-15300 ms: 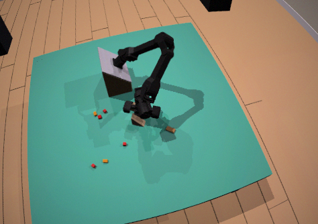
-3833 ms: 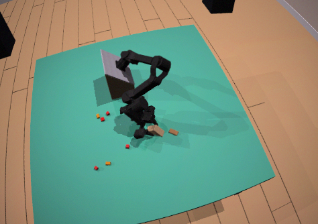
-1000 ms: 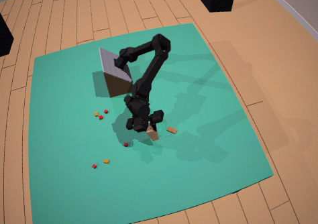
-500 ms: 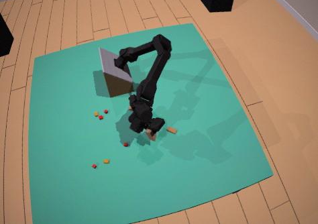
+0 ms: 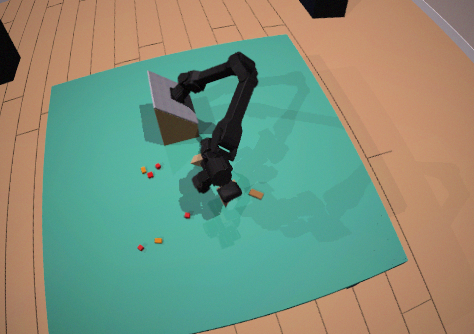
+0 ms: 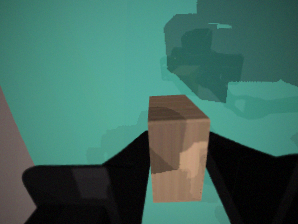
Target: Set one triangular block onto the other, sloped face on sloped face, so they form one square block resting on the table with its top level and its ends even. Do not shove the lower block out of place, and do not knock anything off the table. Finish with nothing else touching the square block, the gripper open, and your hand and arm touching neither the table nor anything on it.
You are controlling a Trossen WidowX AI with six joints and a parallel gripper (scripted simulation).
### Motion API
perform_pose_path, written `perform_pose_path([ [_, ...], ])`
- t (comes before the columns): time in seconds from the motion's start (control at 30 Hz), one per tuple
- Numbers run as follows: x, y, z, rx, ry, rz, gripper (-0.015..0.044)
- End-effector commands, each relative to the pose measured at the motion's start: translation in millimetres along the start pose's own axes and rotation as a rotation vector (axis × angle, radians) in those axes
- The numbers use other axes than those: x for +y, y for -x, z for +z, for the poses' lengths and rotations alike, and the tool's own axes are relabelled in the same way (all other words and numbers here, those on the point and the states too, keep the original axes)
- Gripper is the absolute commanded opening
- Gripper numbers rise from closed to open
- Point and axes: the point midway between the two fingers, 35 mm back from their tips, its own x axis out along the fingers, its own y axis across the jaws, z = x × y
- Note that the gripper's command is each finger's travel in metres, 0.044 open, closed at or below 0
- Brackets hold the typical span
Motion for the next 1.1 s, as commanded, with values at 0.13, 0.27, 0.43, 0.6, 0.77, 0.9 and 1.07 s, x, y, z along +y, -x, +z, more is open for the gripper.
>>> perform_pose_path([
  [0.13,-6,5,-8,-0.051,-0.273,-0.080,0.0000],
  [0.27,-9,8,-13,-0.078,-0.402,-0.117,0.0000],
  [0.43,-15,13,-19,-0.119,-0.561,-0.162,0.0000],
  [0.6,-20,19,-27,-0.165,-0.717,-0.206,0.0000],
  [0.77,-23,23,-31,-0.190,-0.794,-0.226,0.0000],
  [0.9,-23,23,-31,-0.190,-0.794,-0.226,0.0000],
  [1.07,-30,30,-24,-0.197,-0.794,-0.222,0.0000],
])
